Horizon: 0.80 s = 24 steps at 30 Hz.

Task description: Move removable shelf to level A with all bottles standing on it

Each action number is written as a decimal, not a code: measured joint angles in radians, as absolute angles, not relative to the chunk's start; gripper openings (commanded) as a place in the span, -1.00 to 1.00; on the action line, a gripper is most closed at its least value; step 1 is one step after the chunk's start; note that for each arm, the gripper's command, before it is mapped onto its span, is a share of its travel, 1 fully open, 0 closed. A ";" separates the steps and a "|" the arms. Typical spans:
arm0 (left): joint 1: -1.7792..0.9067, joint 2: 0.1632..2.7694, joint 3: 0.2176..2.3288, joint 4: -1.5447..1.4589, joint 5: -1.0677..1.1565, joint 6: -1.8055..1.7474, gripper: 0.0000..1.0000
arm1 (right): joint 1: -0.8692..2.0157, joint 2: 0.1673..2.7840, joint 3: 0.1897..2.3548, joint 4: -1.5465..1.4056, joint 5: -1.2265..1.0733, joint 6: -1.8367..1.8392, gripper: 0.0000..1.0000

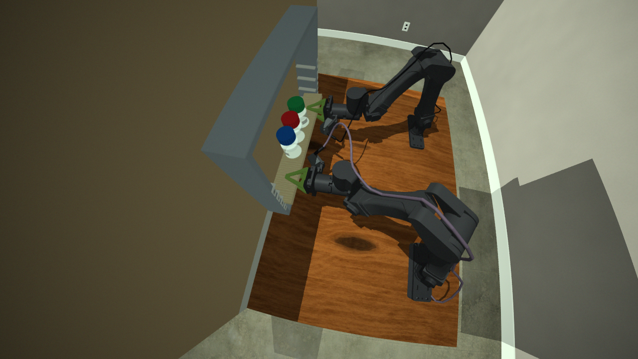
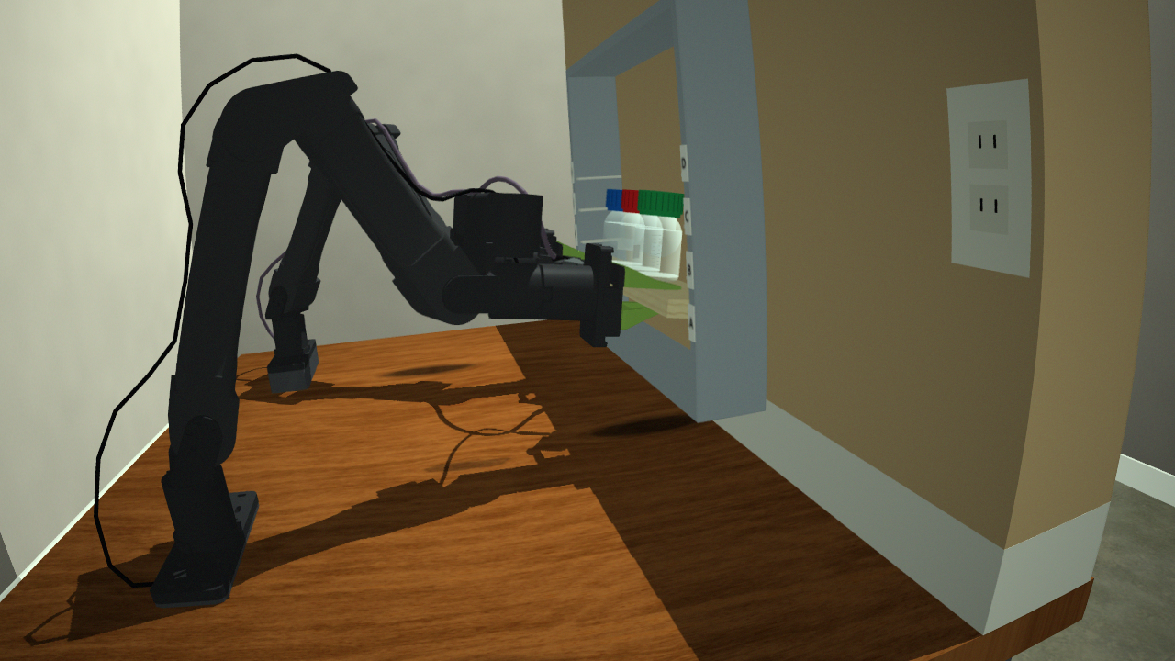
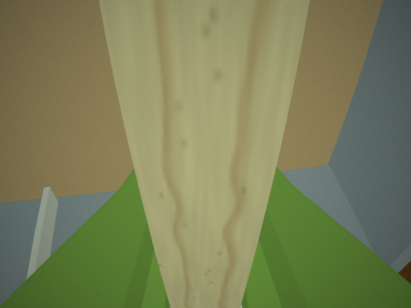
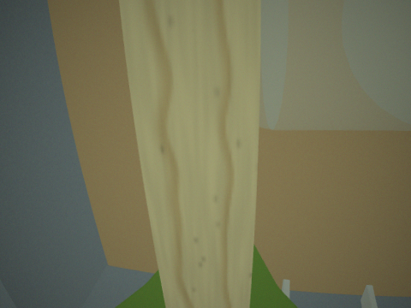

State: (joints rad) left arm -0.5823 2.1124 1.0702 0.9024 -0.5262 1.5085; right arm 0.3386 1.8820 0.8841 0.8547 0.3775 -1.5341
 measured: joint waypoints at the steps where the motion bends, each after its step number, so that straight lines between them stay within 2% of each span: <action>1: -0.580 2.115 1.076 0.900 -0.525 1.509 -1.00 | 0.337 1.885 0.889 0.852 0.376 -1.534 -1.00; 24: -0.566 2.141 1.129 0.863 -0.510 1.508 -1.00 | 0.325 1.917 0.942 0.823 0.364 -1.534 -1.00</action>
